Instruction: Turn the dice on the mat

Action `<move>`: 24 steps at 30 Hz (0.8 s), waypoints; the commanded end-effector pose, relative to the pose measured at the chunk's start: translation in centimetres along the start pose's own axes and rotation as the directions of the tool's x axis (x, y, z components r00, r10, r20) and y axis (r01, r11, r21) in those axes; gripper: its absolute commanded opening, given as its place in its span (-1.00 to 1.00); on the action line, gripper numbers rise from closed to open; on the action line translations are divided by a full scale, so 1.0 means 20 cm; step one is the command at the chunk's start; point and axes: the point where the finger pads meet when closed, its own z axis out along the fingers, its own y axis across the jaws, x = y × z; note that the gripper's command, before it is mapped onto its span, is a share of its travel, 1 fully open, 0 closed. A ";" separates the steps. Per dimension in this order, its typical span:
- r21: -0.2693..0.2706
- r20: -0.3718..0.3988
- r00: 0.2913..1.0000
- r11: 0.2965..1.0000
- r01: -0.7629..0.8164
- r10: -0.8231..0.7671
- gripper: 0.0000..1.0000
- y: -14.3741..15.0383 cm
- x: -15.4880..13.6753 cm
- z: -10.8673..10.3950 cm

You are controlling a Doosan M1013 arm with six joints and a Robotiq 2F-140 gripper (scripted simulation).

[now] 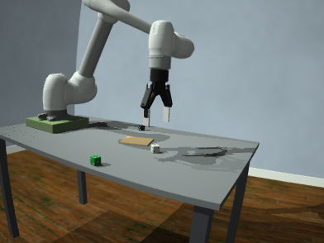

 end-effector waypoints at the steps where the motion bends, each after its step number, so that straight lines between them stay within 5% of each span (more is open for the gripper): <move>1: -0.008 0.001 0.990 0.990 0.142 -0.142 1.00 0.00 0.00 0.01; 8: -0.007 0.003 0.896 0.896 0.444 -0.444 1.00 0.00 0.00 0.02; 11: -0.007 0.003 0.895 0.895 0.446 -0.446 1.00 0.00 0.00 0.02; 19: -0.005 0.005 0.686 0.685 0.728 -0.728 1.00 0.00 0.00 0.04; 24: -0.005 0.006 0.617 0.617 0.787 -0.787 1.00 0.00 0.00 0.05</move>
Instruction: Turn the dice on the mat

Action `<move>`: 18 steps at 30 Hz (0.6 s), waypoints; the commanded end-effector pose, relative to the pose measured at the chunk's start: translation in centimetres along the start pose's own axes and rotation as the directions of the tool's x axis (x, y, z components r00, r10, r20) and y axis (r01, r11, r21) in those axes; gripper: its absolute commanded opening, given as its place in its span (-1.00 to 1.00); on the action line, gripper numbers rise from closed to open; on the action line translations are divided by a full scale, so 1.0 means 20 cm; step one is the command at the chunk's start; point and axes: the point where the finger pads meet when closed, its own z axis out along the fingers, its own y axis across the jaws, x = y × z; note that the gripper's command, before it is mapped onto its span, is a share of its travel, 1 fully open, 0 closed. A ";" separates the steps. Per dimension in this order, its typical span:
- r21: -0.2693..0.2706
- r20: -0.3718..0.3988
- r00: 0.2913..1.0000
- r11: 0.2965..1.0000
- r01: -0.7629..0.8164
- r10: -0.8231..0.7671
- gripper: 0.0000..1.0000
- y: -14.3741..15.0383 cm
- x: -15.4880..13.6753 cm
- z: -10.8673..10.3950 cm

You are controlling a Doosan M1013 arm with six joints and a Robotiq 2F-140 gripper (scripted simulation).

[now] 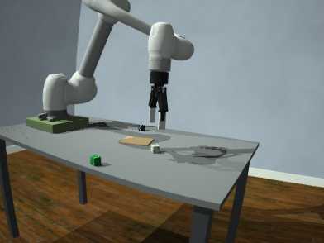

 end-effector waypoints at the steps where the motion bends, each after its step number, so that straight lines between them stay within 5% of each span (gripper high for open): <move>1: -0.003 0.004 0.999 0.999 0.042 -0.042 1.00 0.00 0.00 0.00; 6: -0.003 0.004 0.999 0.999 0.046 -0.046 1.00 0.00 0.00 0.00; 7: -0.003 0.004 0.999 0.999 0.046 -0.046 -0.30 0.00 0.00 0.00; 18: -0.003 0.004 0.999 0.999 0.046 -0.046 -0.30 0.00 0.00 0.00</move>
